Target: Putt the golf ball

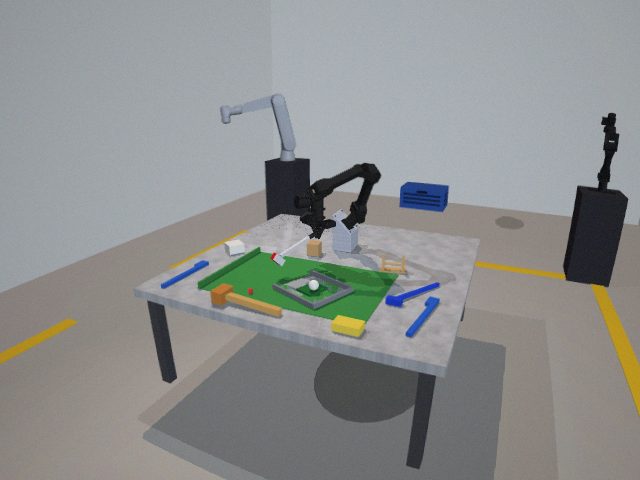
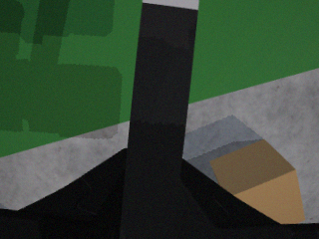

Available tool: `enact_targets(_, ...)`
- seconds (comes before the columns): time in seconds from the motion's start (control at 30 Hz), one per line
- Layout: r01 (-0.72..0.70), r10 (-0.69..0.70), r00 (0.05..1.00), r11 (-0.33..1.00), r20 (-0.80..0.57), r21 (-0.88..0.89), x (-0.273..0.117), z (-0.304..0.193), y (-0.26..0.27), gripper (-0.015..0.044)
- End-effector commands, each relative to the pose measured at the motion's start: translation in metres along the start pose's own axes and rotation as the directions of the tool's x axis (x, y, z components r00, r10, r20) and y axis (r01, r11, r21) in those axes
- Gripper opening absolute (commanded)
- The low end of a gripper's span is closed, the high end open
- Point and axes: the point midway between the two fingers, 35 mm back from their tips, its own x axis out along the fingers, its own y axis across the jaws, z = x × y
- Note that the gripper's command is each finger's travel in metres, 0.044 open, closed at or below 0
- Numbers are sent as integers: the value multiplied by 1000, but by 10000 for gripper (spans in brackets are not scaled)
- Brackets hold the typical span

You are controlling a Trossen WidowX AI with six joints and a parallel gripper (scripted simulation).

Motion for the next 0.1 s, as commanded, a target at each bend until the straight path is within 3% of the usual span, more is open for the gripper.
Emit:
enact_targets(0.0,0,0,1000,1000,4,0,0,1,0,0)
enact_targets(0.07,0,0,1000,1000,4,0,0,1,0,0)
